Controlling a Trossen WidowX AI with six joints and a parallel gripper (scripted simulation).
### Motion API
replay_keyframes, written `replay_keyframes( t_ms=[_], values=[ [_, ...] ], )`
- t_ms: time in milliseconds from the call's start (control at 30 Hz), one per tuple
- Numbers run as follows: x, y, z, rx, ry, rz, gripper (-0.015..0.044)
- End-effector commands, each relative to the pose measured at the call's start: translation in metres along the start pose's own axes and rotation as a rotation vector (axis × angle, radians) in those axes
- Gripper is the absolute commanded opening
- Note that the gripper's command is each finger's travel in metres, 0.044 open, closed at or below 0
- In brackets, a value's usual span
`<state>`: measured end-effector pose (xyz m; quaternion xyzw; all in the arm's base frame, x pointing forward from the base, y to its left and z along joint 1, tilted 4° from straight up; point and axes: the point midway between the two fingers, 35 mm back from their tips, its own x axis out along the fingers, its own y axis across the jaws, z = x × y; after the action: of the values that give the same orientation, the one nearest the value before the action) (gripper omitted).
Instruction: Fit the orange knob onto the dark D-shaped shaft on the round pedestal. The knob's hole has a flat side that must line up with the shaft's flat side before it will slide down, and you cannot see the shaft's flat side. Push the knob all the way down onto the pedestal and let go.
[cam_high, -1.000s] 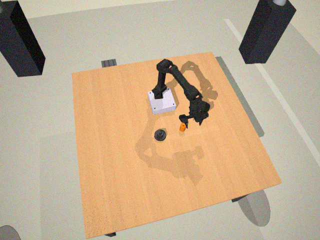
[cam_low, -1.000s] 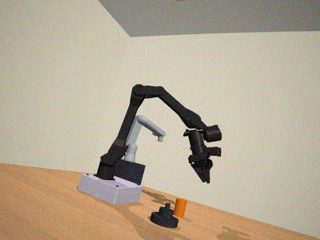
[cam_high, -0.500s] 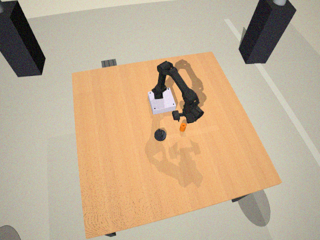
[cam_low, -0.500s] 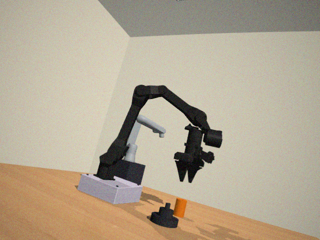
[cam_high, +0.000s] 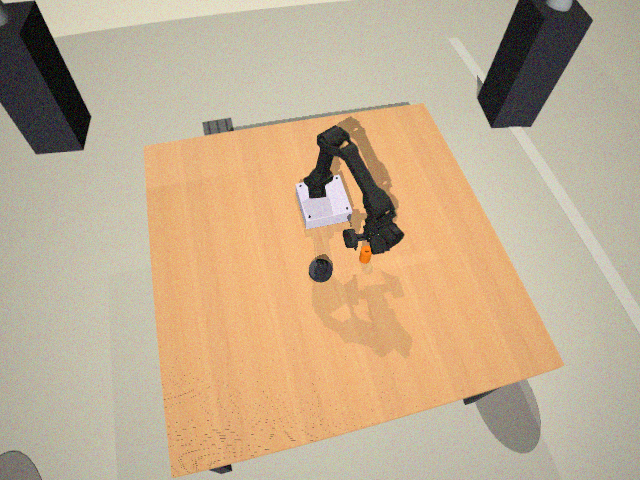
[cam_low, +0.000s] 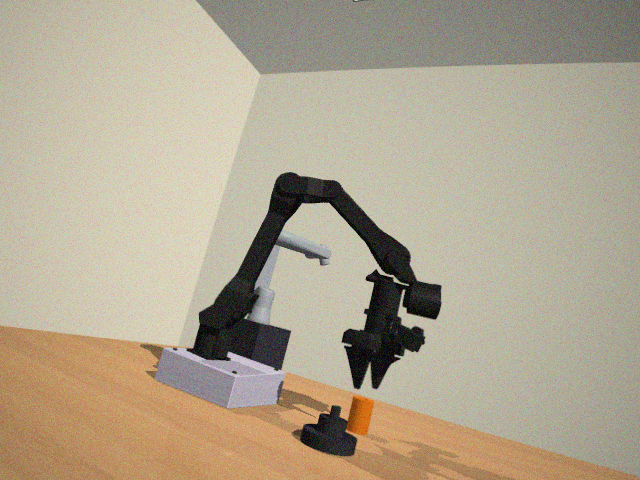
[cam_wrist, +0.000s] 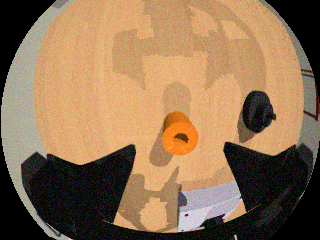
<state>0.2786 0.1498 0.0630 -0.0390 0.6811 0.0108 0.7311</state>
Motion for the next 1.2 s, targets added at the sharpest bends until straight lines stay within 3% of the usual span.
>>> replay_keyframes(
  t_ms=[0,1167],
  values=[
    [0.007,0.0,-0.001,-0.002,0.007,0.0,0.044],
    [0.063,0.0,-0.001,-0.002,0.007,0.0,0.044]
  ],
)
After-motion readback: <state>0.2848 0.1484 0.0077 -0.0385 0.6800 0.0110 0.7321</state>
